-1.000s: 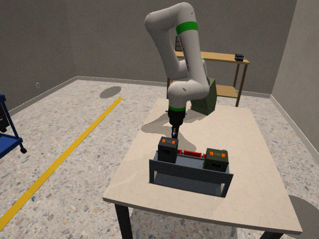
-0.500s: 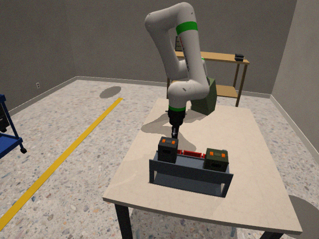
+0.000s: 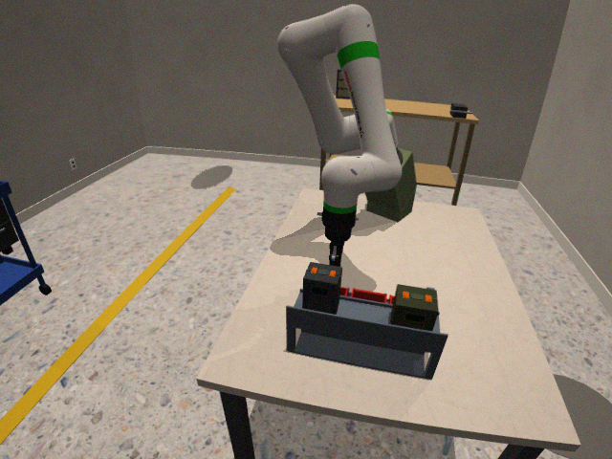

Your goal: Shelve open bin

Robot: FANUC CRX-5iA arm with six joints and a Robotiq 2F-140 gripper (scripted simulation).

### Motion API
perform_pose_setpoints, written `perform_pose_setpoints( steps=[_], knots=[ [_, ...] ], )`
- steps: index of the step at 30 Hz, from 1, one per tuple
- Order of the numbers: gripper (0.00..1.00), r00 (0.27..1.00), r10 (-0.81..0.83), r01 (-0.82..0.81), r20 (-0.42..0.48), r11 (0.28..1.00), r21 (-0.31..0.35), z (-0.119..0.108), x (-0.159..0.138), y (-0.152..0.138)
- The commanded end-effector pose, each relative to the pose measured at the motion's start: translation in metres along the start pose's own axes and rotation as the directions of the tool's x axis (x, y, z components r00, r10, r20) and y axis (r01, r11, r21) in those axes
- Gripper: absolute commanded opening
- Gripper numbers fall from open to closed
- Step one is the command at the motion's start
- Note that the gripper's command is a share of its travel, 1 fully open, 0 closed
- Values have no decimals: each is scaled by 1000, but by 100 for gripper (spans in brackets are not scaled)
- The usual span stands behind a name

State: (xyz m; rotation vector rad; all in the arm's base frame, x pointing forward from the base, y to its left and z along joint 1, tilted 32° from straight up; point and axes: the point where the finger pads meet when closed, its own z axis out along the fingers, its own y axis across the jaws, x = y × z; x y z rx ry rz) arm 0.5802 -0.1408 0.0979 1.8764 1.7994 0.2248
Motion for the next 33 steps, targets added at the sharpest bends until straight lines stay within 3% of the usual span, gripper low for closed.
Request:
perform_pose_setpoints(
  steps=[1, 33],
  knots=[
    [0, 1000, 0, 0, 0, 1000, 0, 0, 0, 0],
    [0, 1000, 0, 0, 0, 1000, 0, -17, 0, -17]
  ],
)
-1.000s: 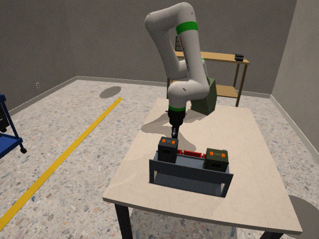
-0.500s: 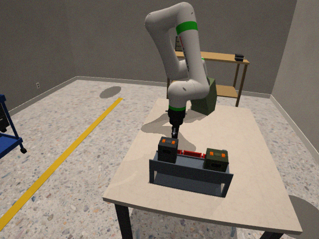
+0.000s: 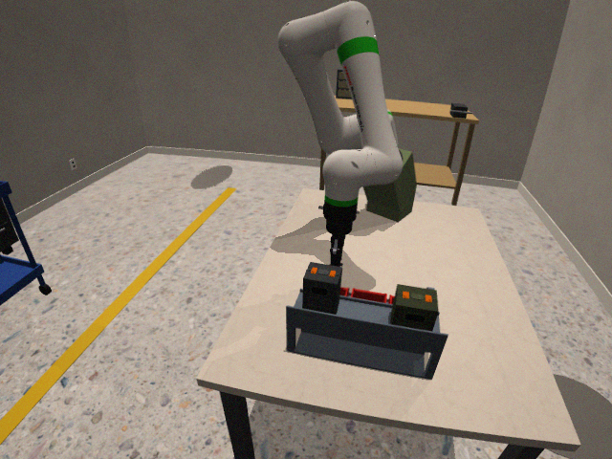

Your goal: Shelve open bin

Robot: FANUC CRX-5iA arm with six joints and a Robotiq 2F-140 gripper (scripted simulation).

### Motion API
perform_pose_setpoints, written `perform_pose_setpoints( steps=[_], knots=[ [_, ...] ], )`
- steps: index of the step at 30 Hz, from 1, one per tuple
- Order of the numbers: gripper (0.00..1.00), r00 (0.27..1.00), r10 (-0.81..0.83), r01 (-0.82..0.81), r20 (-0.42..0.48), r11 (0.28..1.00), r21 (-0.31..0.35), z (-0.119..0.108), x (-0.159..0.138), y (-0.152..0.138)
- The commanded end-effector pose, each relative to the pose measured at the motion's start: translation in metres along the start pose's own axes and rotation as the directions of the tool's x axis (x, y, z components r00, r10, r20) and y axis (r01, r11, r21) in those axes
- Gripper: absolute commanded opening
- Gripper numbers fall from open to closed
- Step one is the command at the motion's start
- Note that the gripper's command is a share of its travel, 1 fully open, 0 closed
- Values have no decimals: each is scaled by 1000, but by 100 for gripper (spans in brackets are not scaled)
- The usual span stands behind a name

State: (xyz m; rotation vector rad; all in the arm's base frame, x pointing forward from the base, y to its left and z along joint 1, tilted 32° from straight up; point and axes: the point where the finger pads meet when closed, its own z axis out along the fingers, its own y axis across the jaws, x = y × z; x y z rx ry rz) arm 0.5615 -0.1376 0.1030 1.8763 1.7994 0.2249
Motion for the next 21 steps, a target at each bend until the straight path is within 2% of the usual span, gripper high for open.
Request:
perform_pose_setpoints(
  steps=[1, 15, 21],
  knots=[
    [0, 1000, 0, 0, 0, 1000, 0, -4, 0, -3],
    [0, 1000, 0, 0, 0, 1000, 0, -7, 0, -6],
    [0, 1000, 0, 0, 0, 1000, 0, -18, 0, -6]
  ],
)
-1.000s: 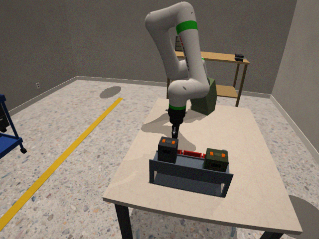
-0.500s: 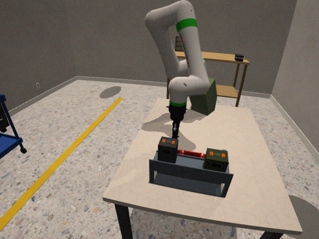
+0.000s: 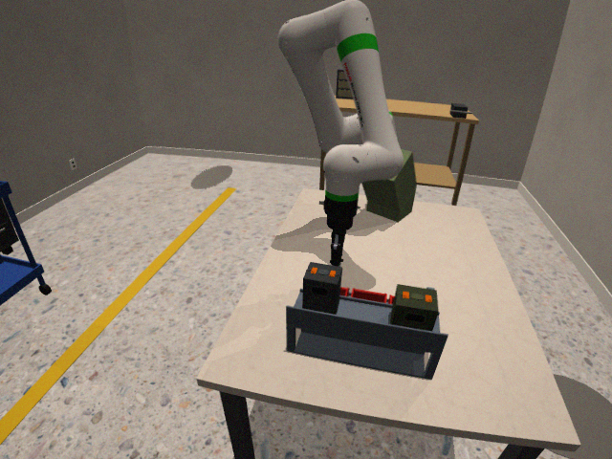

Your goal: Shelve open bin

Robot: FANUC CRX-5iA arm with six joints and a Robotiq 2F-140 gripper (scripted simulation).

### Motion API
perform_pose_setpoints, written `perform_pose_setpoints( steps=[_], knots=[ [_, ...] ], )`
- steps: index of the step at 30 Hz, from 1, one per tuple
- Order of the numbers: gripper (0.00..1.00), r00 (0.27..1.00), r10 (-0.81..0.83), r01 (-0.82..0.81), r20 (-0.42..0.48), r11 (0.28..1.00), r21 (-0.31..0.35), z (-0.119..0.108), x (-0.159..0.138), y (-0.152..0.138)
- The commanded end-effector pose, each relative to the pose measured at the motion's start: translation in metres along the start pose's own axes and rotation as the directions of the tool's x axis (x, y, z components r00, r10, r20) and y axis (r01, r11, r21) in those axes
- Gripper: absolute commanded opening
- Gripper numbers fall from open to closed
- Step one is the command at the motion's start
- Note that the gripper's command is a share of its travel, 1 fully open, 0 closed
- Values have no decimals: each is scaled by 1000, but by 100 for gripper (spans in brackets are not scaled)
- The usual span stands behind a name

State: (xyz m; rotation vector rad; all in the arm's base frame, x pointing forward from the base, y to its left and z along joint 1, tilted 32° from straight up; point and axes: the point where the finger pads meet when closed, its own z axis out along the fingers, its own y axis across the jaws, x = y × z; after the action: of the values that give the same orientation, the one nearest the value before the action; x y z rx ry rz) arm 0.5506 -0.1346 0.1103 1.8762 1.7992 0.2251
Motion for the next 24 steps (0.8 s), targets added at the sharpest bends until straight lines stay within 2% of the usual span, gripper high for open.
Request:
perform_pose_setpoints(
  steps=[1, 3, 16, 24],
  knots=[
    [0, 1000, 0, 0, 0, 1000, 0, -8, 0, 0],
    [0, 1000, 0, 0, 0, 1000, 0, -8, 0, 0],
    [0, 1000, 0, 0, 0, 1000, 0, -49, 0, 0],
    [0, 1000, 0, 0, 0, 1000, 0, -54, 0, 0]
  ],
)
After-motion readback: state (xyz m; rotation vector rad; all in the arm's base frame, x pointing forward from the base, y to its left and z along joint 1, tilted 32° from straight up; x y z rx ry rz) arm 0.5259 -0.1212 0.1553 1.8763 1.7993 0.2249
